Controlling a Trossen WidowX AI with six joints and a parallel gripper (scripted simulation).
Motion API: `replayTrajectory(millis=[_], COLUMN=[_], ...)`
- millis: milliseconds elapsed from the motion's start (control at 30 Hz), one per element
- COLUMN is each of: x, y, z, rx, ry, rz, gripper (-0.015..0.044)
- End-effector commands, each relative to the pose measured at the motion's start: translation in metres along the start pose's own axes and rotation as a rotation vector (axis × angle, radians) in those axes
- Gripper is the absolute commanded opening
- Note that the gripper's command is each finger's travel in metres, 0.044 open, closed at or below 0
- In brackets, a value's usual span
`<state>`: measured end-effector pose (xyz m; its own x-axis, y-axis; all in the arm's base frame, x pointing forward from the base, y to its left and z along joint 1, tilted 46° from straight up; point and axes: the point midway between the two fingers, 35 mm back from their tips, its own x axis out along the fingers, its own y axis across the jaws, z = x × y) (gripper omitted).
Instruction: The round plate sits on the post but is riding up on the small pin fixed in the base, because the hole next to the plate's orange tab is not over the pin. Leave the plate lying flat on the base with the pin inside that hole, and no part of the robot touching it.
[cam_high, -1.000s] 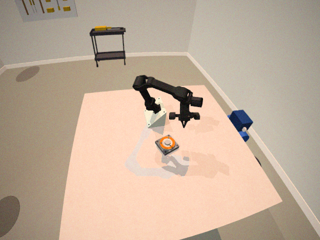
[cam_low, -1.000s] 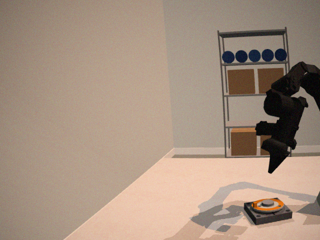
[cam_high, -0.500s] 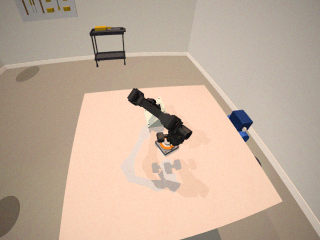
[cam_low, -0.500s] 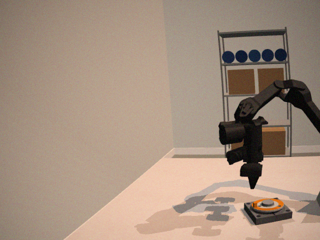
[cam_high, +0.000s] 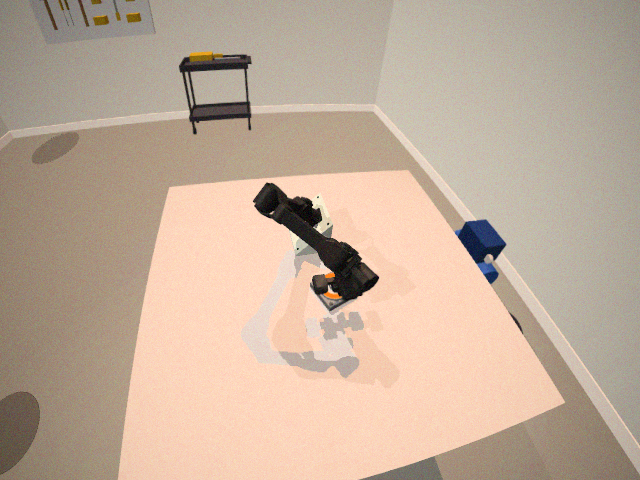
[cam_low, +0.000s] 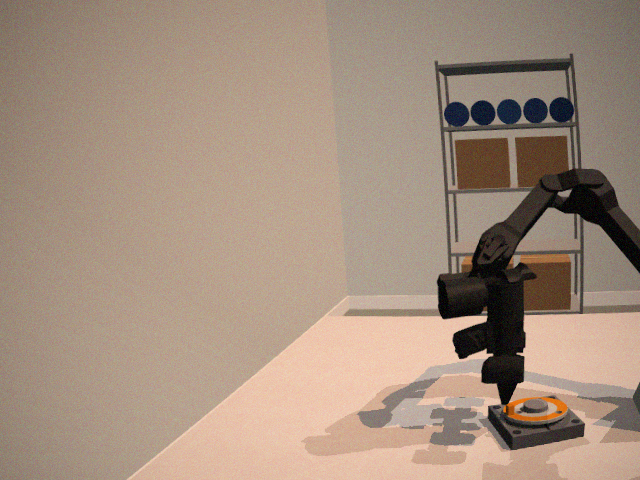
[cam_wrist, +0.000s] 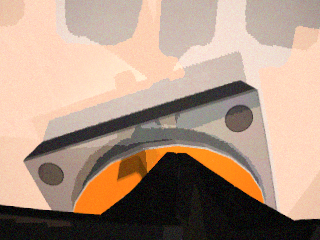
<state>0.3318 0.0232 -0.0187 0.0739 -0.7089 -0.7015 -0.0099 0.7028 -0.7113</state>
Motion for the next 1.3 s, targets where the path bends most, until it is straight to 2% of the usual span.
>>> replayTrajectory(millis=[0,1267], x=[0.002,0.002], y=[0.003,0.044], z=[0.0,-0.031], rx=[-0.013,-0.013], ry=[-0.007,-0.006], rz=[-0.003,-0.001], gripper=[0.0,0.0])
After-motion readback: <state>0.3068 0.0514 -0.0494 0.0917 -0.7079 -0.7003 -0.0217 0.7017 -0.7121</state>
